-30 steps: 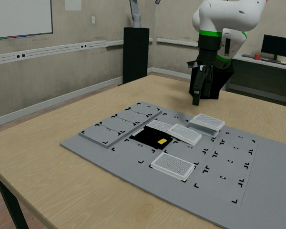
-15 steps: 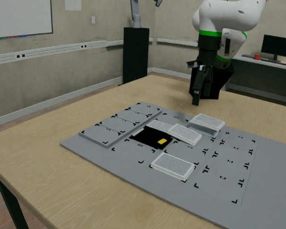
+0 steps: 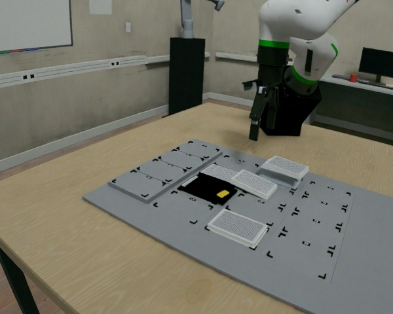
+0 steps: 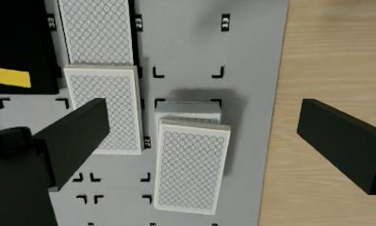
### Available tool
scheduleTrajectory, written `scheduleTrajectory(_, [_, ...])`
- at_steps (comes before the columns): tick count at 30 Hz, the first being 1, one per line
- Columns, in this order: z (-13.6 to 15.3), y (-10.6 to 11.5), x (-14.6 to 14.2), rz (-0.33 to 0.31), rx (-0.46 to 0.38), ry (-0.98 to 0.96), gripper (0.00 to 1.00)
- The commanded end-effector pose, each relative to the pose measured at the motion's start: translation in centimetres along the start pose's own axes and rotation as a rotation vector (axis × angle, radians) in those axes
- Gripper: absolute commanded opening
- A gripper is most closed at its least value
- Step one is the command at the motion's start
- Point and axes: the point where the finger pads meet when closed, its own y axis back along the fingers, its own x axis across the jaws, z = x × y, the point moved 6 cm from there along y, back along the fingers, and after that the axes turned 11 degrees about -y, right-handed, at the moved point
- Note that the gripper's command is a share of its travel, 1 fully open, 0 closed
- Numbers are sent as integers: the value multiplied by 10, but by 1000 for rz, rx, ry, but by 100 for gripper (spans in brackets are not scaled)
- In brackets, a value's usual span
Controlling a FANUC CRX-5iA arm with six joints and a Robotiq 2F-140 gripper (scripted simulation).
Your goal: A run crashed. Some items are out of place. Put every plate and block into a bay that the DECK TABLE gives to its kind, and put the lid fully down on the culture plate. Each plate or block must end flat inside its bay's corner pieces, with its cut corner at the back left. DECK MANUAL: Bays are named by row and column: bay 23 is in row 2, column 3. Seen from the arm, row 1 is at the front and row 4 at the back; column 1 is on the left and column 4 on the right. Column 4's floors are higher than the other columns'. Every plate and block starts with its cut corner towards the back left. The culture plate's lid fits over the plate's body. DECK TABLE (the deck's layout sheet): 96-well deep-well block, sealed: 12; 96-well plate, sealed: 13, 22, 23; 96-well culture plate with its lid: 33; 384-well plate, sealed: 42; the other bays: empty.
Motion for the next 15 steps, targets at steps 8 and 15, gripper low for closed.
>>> scheduleTrajectory(8, [-41,0,-8,2,-7,2,100])
scheduleTrajectory(15, [-60,0,-12,2,-7,2,100])
